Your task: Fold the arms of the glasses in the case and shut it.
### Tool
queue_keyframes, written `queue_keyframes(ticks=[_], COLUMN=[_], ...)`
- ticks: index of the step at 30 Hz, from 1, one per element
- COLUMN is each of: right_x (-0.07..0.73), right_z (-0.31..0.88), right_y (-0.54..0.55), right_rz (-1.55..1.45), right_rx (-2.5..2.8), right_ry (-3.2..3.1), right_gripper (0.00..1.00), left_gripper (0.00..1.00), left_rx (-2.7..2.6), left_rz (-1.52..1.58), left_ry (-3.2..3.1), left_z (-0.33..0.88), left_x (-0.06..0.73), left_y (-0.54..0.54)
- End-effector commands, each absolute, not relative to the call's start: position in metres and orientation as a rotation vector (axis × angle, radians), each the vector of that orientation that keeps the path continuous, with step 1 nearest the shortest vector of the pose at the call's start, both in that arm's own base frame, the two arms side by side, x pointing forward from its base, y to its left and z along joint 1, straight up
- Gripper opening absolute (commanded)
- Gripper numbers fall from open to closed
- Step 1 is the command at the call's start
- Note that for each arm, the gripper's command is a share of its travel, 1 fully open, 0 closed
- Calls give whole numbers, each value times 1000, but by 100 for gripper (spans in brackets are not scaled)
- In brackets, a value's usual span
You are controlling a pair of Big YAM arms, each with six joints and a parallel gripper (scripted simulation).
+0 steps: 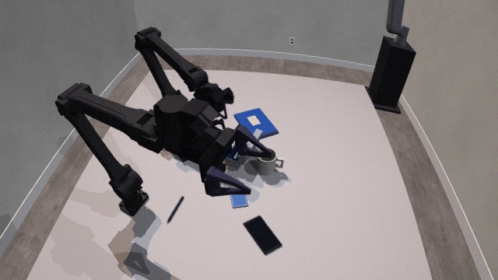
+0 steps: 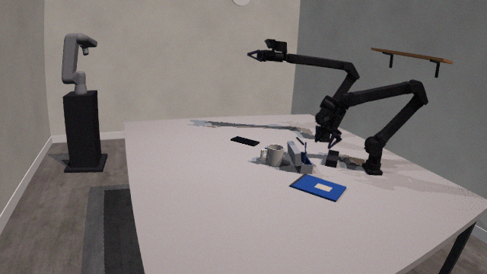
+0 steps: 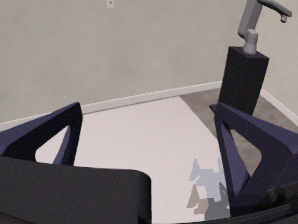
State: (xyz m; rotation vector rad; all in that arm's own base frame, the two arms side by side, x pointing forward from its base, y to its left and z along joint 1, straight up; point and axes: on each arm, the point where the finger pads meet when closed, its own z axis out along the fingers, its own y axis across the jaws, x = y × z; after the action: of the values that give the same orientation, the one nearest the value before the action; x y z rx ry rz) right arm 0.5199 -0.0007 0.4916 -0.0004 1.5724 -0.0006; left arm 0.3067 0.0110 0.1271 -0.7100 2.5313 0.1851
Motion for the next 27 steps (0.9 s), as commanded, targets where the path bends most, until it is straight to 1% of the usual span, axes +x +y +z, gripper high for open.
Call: queue_keyframes(ticks=[1,4,6,21,27], right_x=[526,526,525,525,525], right_z=[484,484,485,485,485], right_y=[3,3,2,2,2], right_rz=[10,10,9,9,9], right_rx=[3,3,3,3,3], right_ry=[1594,1594,1593,1593,1593], right_gripper=[100,100,100,100,100], left_gripper=[96,96,96,96,96], left_rx=[-727,-718,-669,-315,-171], left_rz=[162,161,170,230,220], left_ry=[2497,2498,2502,2720,2760], left_z=[143,143,158,137,145], left_x=[319,319,332,331,344], left_y=[11,10,12,23,29])
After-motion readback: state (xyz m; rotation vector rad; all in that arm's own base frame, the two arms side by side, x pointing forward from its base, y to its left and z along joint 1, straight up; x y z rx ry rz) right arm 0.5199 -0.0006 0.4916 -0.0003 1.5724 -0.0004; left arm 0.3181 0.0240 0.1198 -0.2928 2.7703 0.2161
